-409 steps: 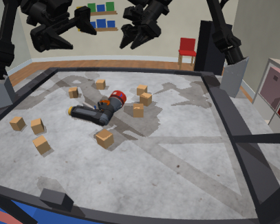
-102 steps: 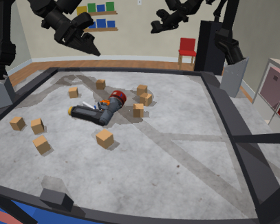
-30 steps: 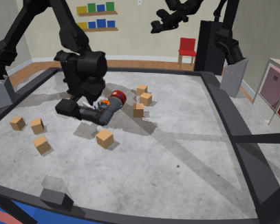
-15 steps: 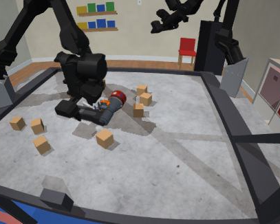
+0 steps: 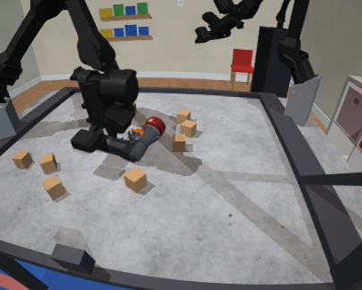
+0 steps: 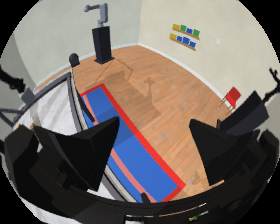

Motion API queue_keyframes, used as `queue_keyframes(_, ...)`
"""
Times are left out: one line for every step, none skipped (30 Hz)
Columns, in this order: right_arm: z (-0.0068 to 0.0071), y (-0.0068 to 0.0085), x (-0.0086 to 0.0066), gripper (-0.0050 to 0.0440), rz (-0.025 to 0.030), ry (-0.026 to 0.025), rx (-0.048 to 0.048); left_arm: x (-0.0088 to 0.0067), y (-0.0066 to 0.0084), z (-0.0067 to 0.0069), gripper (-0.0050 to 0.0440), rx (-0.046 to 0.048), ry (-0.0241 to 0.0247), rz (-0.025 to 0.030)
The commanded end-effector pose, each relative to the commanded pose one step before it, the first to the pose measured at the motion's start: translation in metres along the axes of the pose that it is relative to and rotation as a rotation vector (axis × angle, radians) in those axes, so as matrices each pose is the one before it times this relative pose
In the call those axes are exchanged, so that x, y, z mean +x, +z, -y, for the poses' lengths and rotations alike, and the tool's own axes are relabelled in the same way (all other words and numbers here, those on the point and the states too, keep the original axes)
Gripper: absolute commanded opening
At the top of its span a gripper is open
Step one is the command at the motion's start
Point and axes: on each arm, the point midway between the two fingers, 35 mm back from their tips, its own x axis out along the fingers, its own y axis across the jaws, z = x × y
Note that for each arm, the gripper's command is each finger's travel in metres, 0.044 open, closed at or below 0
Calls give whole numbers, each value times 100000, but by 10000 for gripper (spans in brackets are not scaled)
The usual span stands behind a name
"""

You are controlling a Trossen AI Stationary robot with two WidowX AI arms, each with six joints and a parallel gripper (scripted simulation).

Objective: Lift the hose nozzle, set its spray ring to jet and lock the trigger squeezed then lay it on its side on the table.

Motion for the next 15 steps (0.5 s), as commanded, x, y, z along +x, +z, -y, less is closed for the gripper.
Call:
queue_keyframes(24,942,-247,406,2532,-78,299,-705,493,-471,169,-1467,102,2161)
queue_keyframes(0,0,0,406,0,0,0,0,0,0,169,0,0,0)
queue_keyframes(0,0,0,406,0,0,0,0,0,0,169,0,0,0)
queue_keyframes(0,0,0,406,0,0,0,0,0,0,169,0,0,0)
queue_keyframes(0,0,0,406,0,0,0,0,0,0,169,0,0,0)
queue_keyframes(0,0,0,406,0,0,0,0,0,0,169,0,0,0)
queue_keyframes(0,0,0,406,0,0,0,0,0,0,169,0,0,0)
queue_keyframes(0,0,0,406,0,0,0,0,0,0,169,0,0,0)
queue_keyframes(0,0,0,406,0,0,0,-616,6,-85,169,-38,15,12)
queue_keyframes(0,0,0,406,0,0,0,-246,2,-32,169,-4,4,6)
queue_keyframes(0,0,0,406,0,0,0,346,16,45,169,7,2,88)
queue_keyframes(0,0,0,406,0,0,0,46,4,7,169,28,-12,-78)
queue_keyframes(0,0,0,406,0,0,0,0,0,0,169,0,0,0)
queue_keyframes(0,0,0,406,0,0,0,0,0,0,169,0,0,0)
queue_keyframes(0,0,0,406,0,0,0,-71,82,-35,169,-23,-2,32)
